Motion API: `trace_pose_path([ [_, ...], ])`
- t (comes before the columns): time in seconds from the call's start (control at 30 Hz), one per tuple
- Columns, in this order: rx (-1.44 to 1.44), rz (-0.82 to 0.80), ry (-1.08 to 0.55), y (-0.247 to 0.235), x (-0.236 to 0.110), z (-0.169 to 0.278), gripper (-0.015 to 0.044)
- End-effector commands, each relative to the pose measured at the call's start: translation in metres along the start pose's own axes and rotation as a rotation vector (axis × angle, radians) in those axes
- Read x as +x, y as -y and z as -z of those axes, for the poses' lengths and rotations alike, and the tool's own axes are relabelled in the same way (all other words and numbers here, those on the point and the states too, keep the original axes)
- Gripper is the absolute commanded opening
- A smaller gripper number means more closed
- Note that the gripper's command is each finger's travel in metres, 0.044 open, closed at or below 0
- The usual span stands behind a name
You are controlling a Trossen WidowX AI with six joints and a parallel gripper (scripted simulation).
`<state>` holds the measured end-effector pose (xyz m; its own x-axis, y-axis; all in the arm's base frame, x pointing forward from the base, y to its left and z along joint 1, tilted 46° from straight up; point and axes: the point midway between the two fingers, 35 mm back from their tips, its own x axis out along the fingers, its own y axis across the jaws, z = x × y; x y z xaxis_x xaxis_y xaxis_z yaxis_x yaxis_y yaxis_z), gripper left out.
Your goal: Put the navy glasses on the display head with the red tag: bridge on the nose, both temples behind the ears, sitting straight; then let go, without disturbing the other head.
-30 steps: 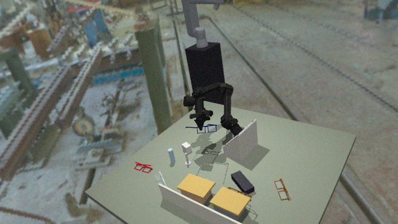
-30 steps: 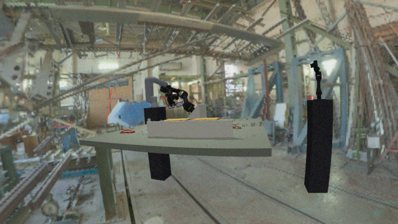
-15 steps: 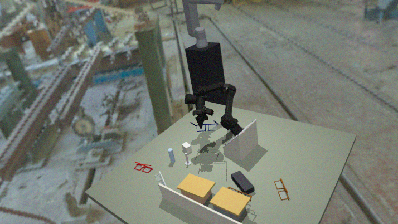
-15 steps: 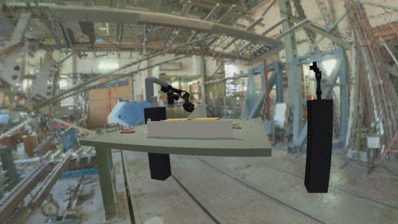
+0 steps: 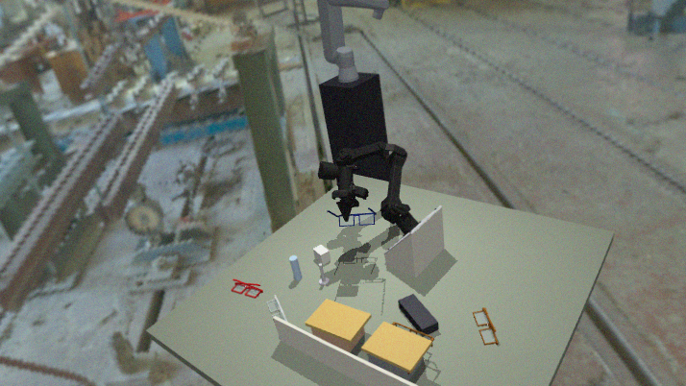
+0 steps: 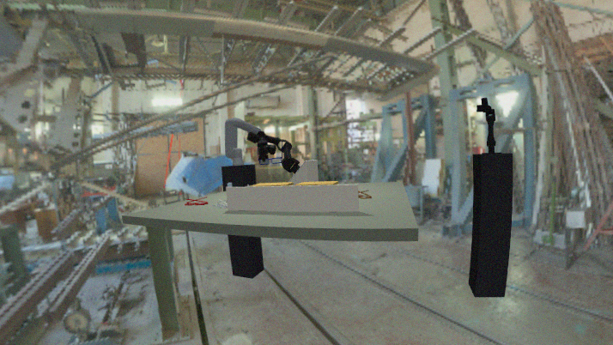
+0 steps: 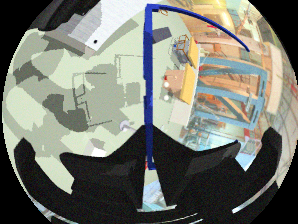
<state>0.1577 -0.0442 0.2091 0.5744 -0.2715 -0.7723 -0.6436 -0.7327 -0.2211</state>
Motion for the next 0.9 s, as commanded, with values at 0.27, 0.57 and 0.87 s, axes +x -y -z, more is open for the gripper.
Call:
trace_pose_path([
  [0.27, 0.005, -0.002, 0.000, 0.000, 0.000, 0.000, 0.0000],
  [0.57, 0.057, -0.055, 0.042, 0.006, 0.012, 0.001, 0.0000],
  [0.87, 0.135, -0.152, 0.092, 0.017, 0.033, 0.001, 0.0000],
])
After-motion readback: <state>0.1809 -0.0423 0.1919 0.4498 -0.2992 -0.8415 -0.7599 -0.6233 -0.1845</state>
